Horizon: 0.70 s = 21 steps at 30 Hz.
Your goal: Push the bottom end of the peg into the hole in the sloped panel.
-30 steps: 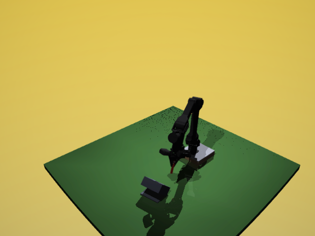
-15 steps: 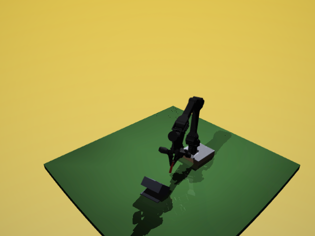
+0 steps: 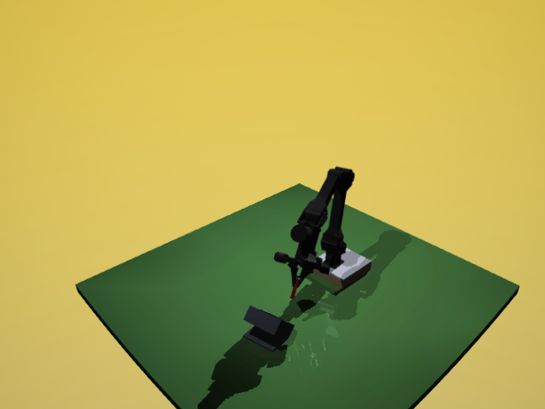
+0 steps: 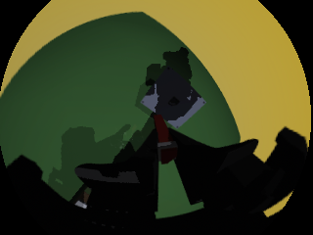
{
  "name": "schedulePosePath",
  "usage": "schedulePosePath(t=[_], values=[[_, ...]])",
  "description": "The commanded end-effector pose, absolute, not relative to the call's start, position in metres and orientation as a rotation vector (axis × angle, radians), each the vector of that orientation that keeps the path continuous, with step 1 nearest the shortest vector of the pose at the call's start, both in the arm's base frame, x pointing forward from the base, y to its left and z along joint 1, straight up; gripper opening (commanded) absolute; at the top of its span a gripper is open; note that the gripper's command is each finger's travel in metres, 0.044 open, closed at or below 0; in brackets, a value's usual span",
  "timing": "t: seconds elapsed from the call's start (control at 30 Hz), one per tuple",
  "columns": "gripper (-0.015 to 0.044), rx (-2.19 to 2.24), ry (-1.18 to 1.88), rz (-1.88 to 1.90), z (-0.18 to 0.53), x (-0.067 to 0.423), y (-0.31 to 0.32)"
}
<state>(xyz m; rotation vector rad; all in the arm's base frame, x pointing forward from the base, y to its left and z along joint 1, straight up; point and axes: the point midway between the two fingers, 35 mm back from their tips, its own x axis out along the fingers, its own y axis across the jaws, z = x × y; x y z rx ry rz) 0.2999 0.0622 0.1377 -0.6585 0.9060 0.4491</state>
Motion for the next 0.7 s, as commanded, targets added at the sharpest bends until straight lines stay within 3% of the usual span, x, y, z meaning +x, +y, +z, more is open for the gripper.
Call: schedulePosePath(t=[0.0,0.67], values=[[0.0000,-0.616,0.897,0.414,0.1380,0.2987,0.0597],[0.0000,-0.445,0.863,0.301,0.1382,0.3033,0.0541]])
